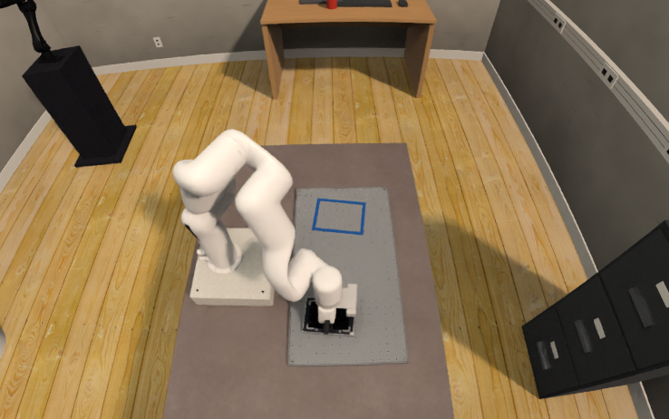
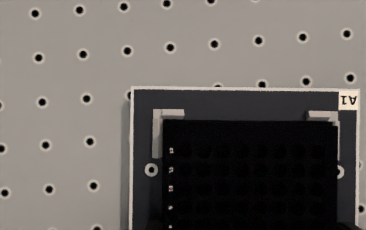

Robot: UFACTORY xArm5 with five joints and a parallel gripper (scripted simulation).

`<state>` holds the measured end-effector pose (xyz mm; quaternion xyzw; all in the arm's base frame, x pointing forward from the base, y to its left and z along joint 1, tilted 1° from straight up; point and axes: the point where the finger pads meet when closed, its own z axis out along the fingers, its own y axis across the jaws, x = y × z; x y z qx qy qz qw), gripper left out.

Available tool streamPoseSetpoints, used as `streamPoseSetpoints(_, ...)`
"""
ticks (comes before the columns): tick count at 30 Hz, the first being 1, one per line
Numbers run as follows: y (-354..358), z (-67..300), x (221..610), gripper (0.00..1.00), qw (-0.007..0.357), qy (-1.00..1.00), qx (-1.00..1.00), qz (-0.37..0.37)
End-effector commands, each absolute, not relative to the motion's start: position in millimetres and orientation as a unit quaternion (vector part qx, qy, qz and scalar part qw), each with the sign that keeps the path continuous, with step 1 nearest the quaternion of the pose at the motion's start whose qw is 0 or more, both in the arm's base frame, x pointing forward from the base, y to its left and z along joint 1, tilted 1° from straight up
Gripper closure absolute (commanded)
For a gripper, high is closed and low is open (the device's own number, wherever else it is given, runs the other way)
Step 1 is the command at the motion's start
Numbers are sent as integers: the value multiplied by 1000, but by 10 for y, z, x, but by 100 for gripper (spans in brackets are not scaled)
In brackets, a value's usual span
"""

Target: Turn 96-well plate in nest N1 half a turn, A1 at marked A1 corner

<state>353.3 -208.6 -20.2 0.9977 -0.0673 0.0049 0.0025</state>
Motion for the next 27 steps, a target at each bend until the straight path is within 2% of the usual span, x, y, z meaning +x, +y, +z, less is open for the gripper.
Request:
streamPoseSetpoints(1, -2094, -193, 3547, 0, 1, -67, 998, 8)
streamPoseSetpoints(13, -2094, -193, 3547, 0, 1, -67, 998, 8)
streamPoseSetpoints(14, -2094, -186, 3547, 100, 1, -67, 998, 8)
streamPoseSetpoints(27, -2094, -186, 3547, 100, 1, -67, 998, 8)
